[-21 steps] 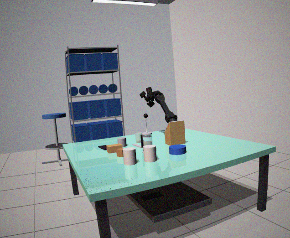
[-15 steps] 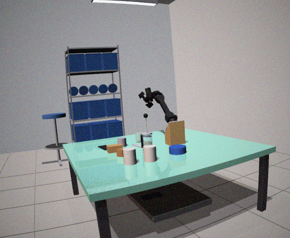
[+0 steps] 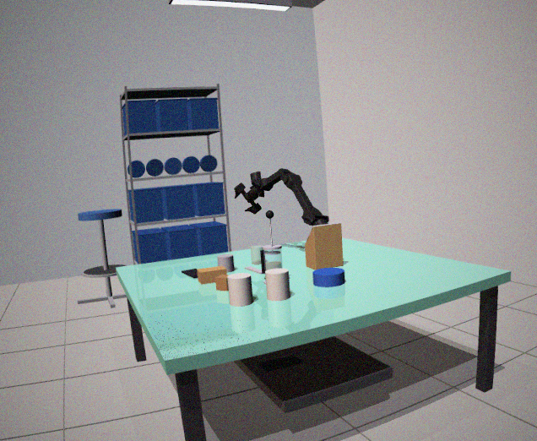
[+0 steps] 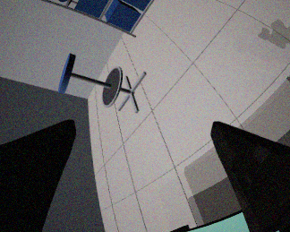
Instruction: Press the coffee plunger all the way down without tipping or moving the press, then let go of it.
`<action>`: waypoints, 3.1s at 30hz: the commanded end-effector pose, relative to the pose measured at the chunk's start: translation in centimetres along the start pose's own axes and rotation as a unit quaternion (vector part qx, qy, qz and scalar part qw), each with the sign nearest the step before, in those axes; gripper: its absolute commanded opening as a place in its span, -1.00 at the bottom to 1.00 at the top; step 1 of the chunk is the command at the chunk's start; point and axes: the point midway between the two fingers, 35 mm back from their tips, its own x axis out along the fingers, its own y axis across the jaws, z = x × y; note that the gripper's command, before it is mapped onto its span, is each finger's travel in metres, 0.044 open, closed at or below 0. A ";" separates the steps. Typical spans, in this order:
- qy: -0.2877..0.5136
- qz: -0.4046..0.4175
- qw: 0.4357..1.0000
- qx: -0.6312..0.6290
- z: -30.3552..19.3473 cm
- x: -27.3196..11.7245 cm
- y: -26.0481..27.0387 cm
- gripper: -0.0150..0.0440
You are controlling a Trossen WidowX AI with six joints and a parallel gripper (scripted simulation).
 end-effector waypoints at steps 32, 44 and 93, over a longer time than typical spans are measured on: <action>0.472 0.129 0.832 -0.261 -45.7 -28.5 10.9 1.00; 0.528 0.278 0.670 -0.442 -49.9 -50.4 8.7 1.00; 0.395 0.530 0.404 -0.633 -48.8 -68.5 -7.1 1.00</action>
